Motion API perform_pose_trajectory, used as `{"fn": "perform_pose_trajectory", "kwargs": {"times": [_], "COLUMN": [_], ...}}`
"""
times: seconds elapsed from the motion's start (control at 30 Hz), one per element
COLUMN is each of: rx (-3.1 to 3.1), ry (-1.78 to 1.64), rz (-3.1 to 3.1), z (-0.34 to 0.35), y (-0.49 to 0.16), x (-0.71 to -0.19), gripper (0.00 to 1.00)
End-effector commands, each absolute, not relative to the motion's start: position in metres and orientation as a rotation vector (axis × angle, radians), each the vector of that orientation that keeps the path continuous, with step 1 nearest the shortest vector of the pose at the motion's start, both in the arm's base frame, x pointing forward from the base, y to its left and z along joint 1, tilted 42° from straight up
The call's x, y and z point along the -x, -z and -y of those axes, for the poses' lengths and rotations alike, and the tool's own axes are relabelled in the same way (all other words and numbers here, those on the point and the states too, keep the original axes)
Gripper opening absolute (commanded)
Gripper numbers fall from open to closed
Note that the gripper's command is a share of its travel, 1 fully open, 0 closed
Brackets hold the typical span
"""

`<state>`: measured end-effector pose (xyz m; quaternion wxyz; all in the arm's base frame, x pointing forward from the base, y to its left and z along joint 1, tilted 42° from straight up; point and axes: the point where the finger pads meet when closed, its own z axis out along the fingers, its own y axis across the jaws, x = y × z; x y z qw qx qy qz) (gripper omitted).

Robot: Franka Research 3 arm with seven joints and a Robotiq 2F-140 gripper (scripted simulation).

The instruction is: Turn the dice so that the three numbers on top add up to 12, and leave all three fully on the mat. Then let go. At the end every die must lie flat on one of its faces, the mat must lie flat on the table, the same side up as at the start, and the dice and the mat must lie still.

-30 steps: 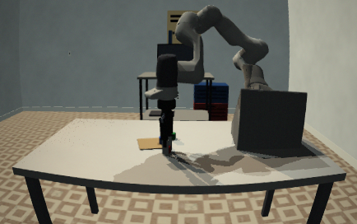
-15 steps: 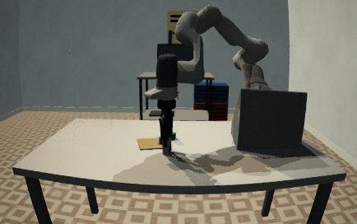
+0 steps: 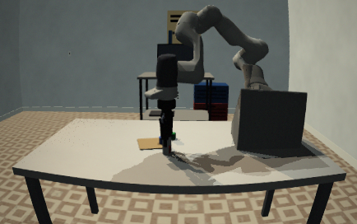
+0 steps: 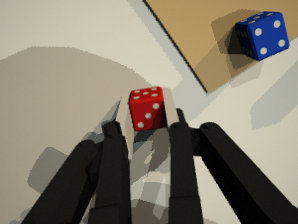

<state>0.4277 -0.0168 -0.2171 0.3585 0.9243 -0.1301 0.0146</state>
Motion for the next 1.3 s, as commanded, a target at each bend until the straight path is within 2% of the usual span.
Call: {"fn": "perform_pose_trajectory", "kwargs": {"times": [0.0, 0.6, 1.27], "rx": [-2.386, -2.386, -2.386], "ry": [-0.041, -0.041, -0.041], "rz": [0.337, 0.337, 0.337], "z": [0.017, 0.014, -0.050], "y": [0.218, 0.216, 0.144], "x": [-0.428, -0.428, -0.434], "gripper": [0.16, 0.16, 0.16]}}
